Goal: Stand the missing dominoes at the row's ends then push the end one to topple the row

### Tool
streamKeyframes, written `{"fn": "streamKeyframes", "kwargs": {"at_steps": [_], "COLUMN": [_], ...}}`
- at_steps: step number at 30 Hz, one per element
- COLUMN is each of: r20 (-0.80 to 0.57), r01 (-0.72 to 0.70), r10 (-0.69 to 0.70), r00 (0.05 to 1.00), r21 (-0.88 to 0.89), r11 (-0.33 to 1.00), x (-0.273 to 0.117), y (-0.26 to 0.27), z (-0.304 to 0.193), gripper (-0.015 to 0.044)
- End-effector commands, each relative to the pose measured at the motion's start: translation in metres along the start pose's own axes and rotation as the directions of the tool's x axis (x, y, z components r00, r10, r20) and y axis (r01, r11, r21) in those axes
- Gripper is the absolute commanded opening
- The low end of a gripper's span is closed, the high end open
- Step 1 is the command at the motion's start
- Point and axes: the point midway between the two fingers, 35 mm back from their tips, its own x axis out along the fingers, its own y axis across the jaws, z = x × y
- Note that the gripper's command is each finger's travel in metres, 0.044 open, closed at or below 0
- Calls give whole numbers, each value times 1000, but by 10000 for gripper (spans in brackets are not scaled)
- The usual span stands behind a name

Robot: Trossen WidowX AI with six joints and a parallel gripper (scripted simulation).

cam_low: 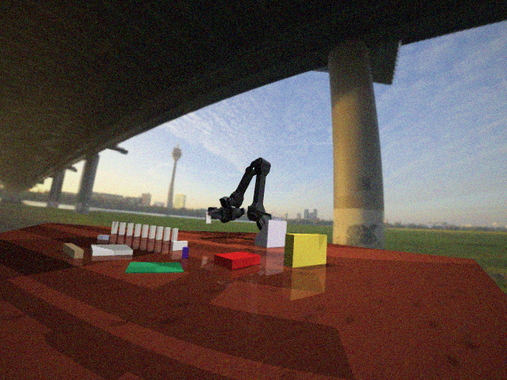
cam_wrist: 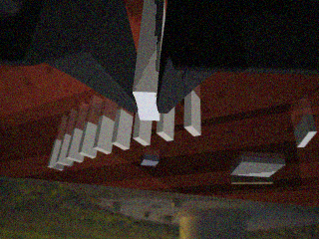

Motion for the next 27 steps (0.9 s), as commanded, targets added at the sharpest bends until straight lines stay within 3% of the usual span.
{"fn": "streamKeyframes", "kwargs": {"at_steps": [1, 27], "r20": [5, 0], "r01": [3, 0], "r10": [-3, 0], "r00": [1000, 1000], "r21": [-10, 1], "r11": [1000, 1000], "x": [0, 18], "y": [0, -1], "z": [1, -69], "gripper": [25, 25]}}
